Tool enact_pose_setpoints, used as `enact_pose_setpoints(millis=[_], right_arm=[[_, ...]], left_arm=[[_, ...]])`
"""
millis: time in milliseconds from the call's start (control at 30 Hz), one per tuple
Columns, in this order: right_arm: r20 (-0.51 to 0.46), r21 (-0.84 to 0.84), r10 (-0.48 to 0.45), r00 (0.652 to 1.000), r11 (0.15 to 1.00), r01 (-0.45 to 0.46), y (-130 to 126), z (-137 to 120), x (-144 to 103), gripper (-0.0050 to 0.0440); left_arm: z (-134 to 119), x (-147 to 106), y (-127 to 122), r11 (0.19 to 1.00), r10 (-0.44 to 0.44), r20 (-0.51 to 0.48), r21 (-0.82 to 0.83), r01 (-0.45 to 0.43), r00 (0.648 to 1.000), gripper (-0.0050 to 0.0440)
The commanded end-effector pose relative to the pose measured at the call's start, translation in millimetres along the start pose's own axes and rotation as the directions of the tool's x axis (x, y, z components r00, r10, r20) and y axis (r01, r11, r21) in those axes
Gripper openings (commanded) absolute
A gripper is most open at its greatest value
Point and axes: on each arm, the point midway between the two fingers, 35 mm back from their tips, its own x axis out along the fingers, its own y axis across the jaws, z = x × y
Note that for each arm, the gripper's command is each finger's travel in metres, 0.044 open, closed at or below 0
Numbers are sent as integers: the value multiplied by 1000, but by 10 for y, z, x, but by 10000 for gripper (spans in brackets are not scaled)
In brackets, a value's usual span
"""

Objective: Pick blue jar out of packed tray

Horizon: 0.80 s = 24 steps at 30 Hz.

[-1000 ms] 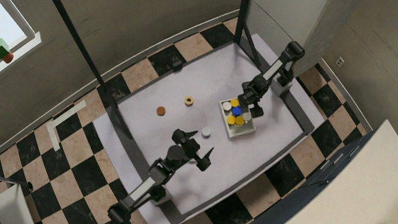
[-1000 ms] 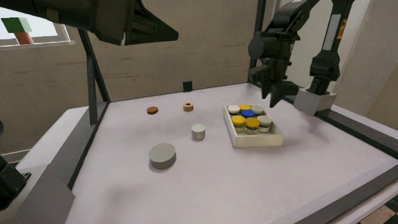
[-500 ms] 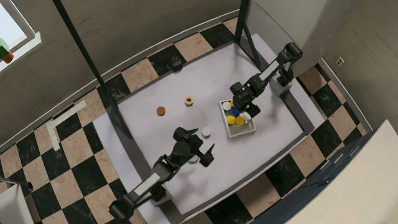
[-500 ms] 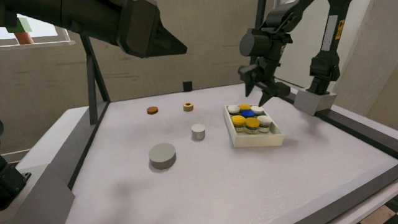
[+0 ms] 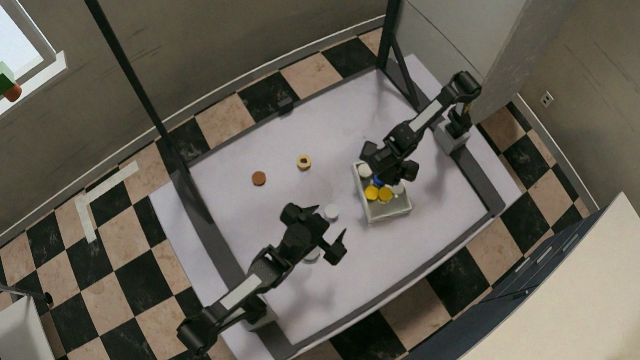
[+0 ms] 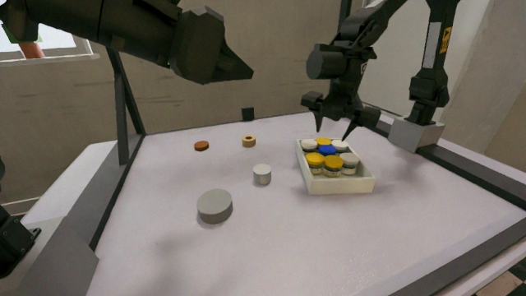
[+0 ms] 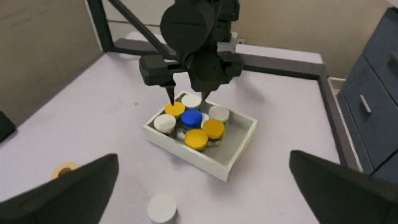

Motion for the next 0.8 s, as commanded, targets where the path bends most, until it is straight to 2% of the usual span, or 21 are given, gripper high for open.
enact_pose_setpoints(millis=[0,167,233,433,633,767], right_arm=[[42,-1,-4,999,1000,4,-19,171,-33,440],[43,-1,-4,999,1000,4,-19,172,-35,440],[43,-1,-4,999,1000,4,-19,172,-35,440],[31,0,-4,1000,1000,4,-15,115,-29,440],[31,0,-4,1000,1000,4,-15,115,-29,440],[31,0,-4,1000,1000,4,-15,115,-29,440]], left_arm=[[74,-58,-111,986,4,16,-167,-1,1000,329],[98,-24,-139,928,31,7,-372,-26,1000,329],[98,-24,-139,928,31,7,-372,-26,1000,329],[147,-3,-101,840,91,23,-538,-64,996,329],[146,79,-29,807,127,28,-584,-87,991,329],[122,251,16,806,133,19,-585,-97,991,329]])
